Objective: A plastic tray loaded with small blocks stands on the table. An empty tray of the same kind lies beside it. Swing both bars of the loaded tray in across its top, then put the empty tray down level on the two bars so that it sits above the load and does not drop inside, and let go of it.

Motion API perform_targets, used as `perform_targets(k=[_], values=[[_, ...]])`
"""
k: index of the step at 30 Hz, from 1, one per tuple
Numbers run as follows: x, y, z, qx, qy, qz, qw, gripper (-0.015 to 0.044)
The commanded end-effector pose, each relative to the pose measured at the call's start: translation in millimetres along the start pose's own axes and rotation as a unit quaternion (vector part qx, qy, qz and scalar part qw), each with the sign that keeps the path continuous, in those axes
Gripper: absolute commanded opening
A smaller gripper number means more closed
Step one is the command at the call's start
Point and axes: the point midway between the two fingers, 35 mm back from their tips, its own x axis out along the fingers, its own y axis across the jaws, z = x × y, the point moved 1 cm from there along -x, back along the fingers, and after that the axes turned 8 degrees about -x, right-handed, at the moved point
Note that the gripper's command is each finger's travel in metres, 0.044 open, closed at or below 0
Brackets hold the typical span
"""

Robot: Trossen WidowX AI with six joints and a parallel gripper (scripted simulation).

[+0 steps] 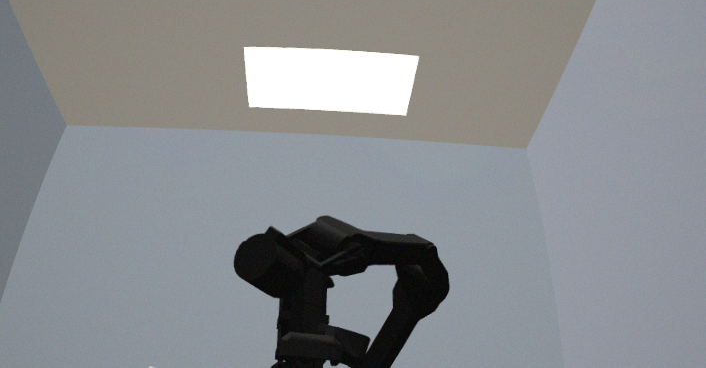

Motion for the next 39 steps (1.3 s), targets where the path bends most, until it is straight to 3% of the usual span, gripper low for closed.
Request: perform_targets(k=[1, 39], values=[[1, 2, 2, 0.001, 0.002, -0.003, 1.000, 0.0000], [31, 19, 4, 0.001, 0.001, -0.003, 1.000, 0.0000]])
